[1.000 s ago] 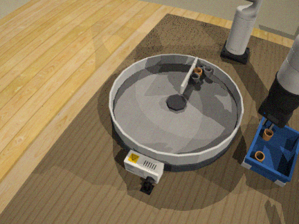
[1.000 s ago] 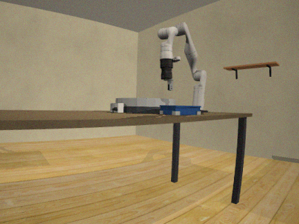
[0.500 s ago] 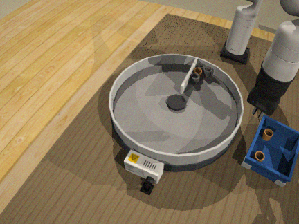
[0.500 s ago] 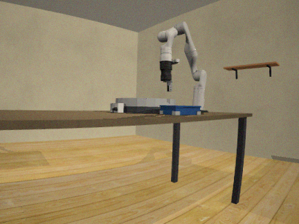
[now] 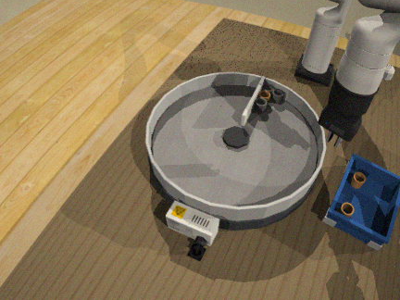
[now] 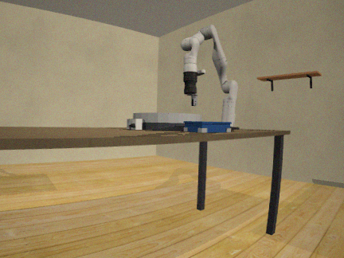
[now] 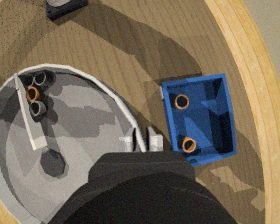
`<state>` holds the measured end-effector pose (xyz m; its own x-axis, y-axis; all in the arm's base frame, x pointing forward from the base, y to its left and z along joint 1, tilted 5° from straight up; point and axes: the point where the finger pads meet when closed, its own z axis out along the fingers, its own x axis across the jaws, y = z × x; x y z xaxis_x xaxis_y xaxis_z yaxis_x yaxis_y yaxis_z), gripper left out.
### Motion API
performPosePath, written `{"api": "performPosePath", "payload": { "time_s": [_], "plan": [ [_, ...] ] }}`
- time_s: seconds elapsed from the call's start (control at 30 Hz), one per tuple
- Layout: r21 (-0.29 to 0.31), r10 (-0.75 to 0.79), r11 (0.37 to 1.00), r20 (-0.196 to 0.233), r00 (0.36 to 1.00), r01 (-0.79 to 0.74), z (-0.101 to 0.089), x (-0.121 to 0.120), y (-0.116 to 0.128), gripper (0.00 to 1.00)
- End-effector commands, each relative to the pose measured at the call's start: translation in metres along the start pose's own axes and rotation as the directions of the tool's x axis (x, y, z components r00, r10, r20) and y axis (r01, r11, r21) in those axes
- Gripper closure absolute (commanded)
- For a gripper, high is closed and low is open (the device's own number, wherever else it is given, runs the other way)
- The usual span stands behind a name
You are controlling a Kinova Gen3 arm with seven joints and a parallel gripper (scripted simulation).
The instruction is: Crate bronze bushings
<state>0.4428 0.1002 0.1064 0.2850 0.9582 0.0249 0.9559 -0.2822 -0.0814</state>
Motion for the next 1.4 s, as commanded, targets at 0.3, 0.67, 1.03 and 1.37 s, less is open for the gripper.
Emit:
{"api": "performPosePath", "payload": {
  "time_s": [0.3,0.67,1.03,1.37],
  "plan": [
    [-0.004,0.023,1.0,0.004,1.0,-0.023,-0.005,-0.026,-0.005,0.6],
    [-0.003,0.004,1.0,0.005,1.0,-0.004,-0.002,-0.074,-0.023,0.6],
    [-0.002,-0.008,1.0,0.005,1.0,0.008,0.0,-0.102,-0.034,0.6],
    [-0.002,-0.016,1.0,0.005,1.0,0.016,0.001,-0.122,-0.041,0.6]
  ]
}}
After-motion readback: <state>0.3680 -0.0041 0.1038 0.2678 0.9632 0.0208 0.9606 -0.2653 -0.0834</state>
